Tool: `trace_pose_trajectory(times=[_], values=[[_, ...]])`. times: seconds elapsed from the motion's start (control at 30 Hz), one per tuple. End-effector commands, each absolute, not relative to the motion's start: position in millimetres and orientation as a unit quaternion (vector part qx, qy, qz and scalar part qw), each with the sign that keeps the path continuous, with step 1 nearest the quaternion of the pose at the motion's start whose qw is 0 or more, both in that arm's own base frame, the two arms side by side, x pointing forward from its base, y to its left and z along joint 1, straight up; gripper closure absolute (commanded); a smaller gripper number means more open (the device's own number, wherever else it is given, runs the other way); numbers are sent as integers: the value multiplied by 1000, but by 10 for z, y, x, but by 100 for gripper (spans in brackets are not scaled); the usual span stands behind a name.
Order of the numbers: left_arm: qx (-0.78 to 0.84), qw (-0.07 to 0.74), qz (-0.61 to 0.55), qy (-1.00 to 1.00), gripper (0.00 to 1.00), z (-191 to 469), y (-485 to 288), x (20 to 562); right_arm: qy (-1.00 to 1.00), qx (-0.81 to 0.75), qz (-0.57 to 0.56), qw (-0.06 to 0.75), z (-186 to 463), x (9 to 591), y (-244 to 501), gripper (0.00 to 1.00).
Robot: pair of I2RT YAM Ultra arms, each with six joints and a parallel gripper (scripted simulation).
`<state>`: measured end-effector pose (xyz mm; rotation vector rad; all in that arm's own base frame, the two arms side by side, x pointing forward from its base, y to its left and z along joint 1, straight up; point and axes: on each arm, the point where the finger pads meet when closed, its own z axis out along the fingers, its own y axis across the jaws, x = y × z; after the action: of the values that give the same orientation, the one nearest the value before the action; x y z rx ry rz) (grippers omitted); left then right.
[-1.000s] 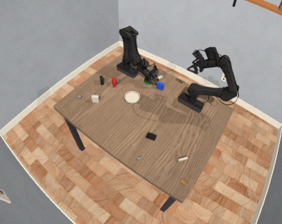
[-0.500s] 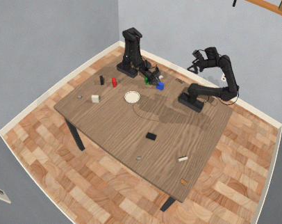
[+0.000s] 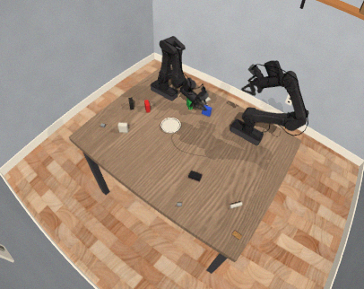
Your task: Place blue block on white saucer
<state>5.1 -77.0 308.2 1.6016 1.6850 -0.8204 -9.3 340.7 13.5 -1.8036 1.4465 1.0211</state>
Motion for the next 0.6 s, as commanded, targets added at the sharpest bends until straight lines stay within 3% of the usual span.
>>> trace_pose_trajectory(times=[0.0,0.07,0.13,0.23,0.3,0.57], values=[[612,332,-315,645,0,3100,-742,48,532,-676,398,318,253,-104,3494,75],[612,332,-315,645,0,3100,-742,48,531,-676,400,319,268,-105,3493,78],[612,332,-315,645,0,3100,-742,48,535,-679,395,311,250,-109,3463,100],[612,332,-315,645,0,3100,-742,48,533,-677,398,316,302,-104,3502,100],[612,332,-315,645,0,3100,-742,48,533,-677,398,316,357,-105,3500,81],[600,350,-324,642,0,3205,-784,73,523,-695,397,295,495,-147,3394,81]])
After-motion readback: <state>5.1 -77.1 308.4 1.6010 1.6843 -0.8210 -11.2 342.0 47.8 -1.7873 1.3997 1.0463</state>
